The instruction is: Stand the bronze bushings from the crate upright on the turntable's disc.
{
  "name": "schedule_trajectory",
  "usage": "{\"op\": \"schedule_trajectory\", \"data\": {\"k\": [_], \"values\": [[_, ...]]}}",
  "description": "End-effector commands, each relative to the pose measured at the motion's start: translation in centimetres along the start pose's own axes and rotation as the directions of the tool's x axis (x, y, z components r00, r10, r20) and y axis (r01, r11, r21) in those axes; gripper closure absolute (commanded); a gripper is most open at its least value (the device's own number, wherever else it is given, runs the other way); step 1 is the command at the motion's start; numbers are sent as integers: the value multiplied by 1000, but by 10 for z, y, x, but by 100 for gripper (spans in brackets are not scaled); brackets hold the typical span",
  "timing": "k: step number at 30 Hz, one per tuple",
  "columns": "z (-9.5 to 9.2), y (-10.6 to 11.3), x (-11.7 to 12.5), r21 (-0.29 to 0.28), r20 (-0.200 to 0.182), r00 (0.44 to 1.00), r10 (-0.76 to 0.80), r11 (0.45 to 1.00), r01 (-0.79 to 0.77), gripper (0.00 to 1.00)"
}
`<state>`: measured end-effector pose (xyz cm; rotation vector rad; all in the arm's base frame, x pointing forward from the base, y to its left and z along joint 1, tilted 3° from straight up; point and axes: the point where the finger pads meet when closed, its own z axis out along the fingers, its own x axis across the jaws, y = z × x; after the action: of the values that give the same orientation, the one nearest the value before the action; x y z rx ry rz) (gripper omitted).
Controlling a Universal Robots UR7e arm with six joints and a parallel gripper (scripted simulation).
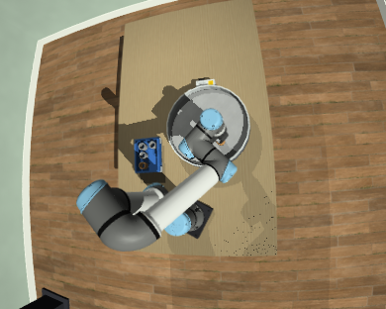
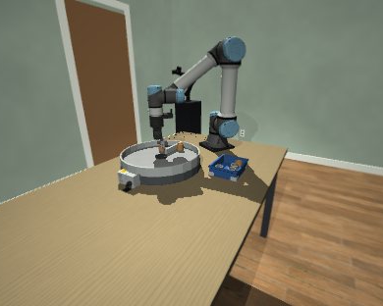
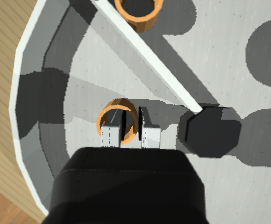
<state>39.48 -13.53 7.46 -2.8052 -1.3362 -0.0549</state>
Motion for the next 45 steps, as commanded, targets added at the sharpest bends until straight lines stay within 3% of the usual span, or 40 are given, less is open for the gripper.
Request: {"op": "schedule_trajectory", "data": {"k": [1,21,32,45], "values": [[0,0,0,-1,0,1000,0,1000,0,62],[-1,0,0,-1,0,1000,0,1000,0,62],[-40,0,0,-1,0,1000,0,1000,0,62],[-46,0,0,-1,0,1000,0,1000,0,62]]}}
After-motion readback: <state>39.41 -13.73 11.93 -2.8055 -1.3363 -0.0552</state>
